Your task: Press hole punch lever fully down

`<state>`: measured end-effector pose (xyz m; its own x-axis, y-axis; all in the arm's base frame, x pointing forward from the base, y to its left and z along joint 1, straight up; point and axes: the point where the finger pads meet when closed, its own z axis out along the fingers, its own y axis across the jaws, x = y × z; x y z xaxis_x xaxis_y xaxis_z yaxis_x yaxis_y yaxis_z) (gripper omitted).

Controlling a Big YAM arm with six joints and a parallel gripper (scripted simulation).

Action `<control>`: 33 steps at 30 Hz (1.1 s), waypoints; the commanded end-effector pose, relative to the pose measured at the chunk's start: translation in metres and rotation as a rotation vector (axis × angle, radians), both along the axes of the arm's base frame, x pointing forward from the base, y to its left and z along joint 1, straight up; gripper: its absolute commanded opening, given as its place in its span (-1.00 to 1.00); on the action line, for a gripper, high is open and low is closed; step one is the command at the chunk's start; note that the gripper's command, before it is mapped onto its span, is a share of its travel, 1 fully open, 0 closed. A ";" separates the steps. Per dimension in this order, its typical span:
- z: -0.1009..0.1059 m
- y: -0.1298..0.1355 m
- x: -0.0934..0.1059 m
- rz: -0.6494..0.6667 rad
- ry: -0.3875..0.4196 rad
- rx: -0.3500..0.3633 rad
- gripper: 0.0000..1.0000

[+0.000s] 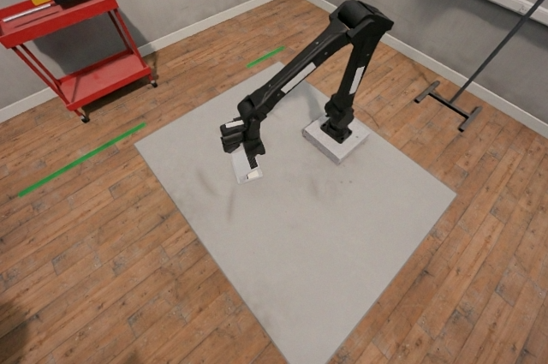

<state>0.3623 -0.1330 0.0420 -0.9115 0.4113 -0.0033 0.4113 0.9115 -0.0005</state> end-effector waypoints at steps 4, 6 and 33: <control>0.031 -0.003 0.018 -0.006 -0.044 -0.014 -1.00; 0.038 -0.004 0.019 -0.006 -0.049 -0.016 -1.00; 0.089 -0.004 0.019 -0.006 -0.055 -0.018 -1.00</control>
<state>0.3610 -0.1325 0.1049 -0.9115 0.4113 0.0028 0.4113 0.9115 -0.0009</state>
